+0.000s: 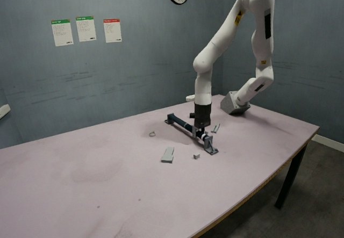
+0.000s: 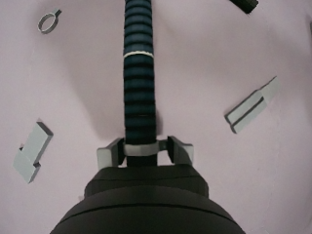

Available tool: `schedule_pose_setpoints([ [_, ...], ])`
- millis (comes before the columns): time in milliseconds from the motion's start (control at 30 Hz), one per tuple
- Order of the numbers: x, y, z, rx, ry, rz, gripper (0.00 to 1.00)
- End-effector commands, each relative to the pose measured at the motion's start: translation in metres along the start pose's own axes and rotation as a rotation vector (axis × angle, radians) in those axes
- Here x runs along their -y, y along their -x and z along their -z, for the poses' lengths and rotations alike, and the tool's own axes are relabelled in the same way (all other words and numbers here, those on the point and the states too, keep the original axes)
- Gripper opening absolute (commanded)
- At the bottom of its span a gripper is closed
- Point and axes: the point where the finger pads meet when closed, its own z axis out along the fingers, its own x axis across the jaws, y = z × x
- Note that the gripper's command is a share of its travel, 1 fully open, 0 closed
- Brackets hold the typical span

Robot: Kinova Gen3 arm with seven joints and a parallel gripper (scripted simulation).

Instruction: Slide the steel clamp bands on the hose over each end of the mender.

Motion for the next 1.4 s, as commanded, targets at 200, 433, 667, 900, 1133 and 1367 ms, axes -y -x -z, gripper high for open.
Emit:
schedule_pose_setpoints([
  [200,0.025,0.003,0.001,0.006,-0.006,0.002,0.75],
  [433,0.036,0.003,0.001,0.006,-0.007,0.000,0.75],
  [667,0.052,0.002,0.001,0.004,-0.003,0.000,0.75],
  [900,0.064,0.002,0.001,0.004,-0.003,-0.005,0.75],
  [1133,0.081,0.001,0.001,0.003,-0.002,-0.002,0.75],
  [1367,0.096,0.002,0.001,0.004,-0.004,-0.004,0.75],
])
